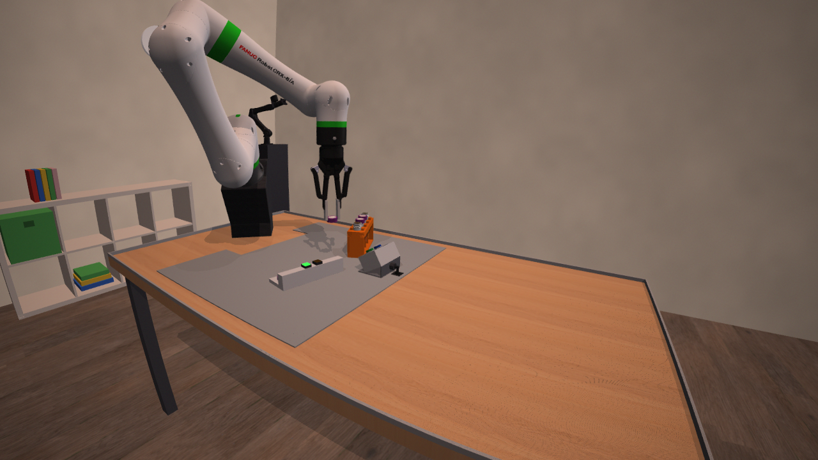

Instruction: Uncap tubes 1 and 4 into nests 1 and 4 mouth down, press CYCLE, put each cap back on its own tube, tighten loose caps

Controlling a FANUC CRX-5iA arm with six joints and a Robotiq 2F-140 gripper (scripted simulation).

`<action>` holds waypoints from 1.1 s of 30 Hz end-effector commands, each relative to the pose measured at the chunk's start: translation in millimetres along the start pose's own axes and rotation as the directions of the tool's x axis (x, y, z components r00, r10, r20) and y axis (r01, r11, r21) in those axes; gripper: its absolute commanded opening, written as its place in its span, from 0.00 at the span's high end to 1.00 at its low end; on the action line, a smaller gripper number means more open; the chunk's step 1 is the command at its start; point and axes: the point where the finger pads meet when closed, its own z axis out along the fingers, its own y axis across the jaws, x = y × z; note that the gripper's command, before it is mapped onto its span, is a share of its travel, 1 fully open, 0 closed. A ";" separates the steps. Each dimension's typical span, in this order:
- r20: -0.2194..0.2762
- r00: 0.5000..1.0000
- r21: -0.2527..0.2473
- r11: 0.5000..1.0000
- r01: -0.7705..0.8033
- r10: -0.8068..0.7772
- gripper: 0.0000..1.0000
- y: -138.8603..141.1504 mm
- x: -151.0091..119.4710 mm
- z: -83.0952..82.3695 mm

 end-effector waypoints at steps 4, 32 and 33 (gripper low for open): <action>-0.042 0.997 -0.010 0.997 -0.070 0.070 1.00 -30.7 -33.9 1.5; -0.042 0.997 -0.010 0.997 -0.070 0.070 1.00 -139.5 -160.0 8.1; -0.042 0.997 -0.010 0.997 -0.070 0.070 1.00 -144.9 -166.3 8.5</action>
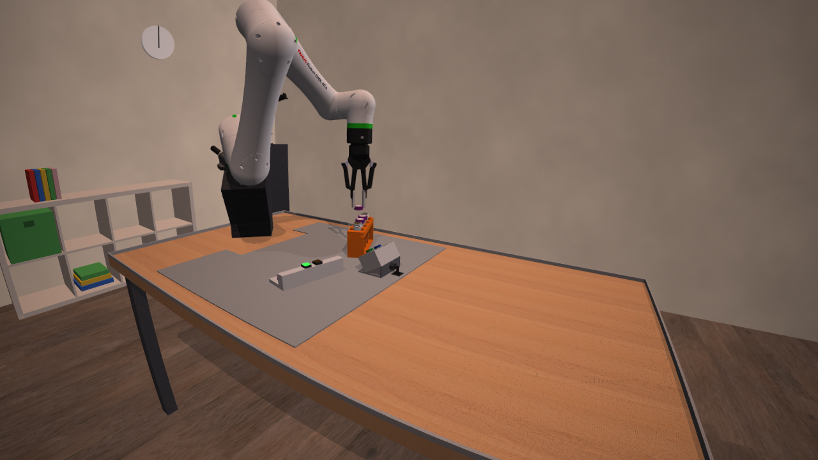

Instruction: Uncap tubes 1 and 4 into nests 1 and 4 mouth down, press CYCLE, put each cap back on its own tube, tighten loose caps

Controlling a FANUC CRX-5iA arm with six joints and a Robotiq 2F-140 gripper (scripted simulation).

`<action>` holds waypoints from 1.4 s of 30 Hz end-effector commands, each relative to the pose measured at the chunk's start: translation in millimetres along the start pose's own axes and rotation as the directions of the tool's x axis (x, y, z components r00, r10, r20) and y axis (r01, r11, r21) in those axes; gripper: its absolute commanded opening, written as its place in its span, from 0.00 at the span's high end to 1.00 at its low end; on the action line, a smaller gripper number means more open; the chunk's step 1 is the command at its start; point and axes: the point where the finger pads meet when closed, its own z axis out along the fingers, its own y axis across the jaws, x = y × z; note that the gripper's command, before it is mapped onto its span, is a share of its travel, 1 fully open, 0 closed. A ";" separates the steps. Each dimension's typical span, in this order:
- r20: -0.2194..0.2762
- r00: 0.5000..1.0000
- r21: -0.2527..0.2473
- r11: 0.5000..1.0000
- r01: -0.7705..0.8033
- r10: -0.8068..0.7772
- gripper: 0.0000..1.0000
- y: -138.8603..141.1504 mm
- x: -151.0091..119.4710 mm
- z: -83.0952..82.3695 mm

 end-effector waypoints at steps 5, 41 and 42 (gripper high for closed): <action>-0.001 1.000 -0.001 1.000 -0.001 0.001 1.00 -31.6 -40.6 0.5; -0.001 1.000 -0.001 1.000 -0.001 0.001 1.00 -35.8 -46.3 27.4; -0.001 1.000 -0.001 1.000 -0.001 0.001 1.00 -35.8 -46.3 27.9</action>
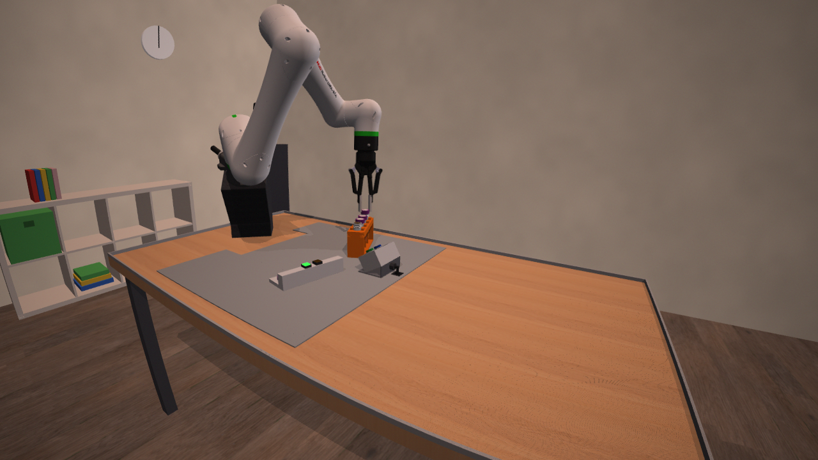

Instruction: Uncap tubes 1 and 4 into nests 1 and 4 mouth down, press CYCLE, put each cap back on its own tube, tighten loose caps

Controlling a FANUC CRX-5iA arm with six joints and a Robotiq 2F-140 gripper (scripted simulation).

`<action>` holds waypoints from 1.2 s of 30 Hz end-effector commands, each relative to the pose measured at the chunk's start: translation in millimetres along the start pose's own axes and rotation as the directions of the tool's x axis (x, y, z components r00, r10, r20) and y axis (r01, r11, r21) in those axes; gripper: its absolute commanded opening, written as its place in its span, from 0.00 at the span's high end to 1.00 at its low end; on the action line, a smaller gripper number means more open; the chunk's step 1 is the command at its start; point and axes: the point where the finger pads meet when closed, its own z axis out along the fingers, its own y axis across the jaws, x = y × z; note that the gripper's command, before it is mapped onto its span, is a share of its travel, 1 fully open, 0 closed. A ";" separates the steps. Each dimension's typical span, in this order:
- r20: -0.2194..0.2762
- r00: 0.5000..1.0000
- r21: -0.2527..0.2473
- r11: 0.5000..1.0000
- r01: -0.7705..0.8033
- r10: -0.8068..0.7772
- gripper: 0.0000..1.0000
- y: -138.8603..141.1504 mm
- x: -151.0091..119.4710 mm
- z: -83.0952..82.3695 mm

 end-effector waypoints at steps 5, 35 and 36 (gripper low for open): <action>0.000 1.000 0.000 1.000 0.000 0.000 1.00 -0.2 -0.1 2.7; 0.000 1.000 0.000 1.000 0.000 0.000 0.65 -0.2 -0.1 8.4; 0.000 1.000 0.000 1.000 0.000 0.000 0.65 -0.2 -0.1 8.4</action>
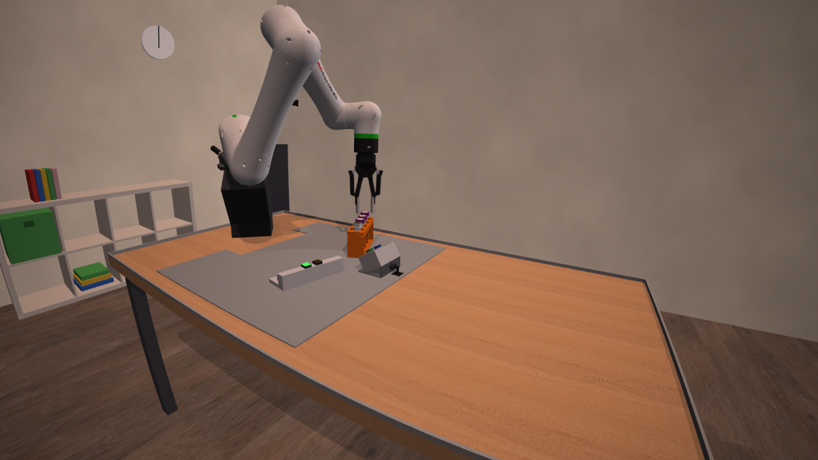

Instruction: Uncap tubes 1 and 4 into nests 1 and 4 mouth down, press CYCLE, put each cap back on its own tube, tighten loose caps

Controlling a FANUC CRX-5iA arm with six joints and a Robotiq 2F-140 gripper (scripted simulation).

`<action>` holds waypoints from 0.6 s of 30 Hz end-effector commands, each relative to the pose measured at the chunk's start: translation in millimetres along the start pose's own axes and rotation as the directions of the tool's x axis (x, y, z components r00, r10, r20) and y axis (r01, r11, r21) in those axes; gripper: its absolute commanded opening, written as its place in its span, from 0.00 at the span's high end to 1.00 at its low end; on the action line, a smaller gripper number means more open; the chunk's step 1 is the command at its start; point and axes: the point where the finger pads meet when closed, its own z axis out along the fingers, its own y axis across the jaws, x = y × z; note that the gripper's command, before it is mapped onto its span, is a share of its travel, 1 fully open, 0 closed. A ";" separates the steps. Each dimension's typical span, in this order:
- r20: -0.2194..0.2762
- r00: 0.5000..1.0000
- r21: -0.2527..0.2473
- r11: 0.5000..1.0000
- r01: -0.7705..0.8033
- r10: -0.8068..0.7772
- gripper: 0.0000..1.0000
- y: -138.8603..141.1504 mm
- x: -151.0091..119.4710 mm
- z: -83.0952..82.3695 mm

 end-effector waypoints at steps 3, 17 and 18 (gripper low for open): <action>0.000 1.000 0.000 1.000 0.000 0.000 0.65 -0.2 -0.1 -0.2; 0.000 1.000 0.000 1.000 0.000 0.000 0.65 -0.2 -0.1 2.3; 0.000 1.000 0.000 1.000 0.000 0.000 0.65 -0.2 -0.1 2.8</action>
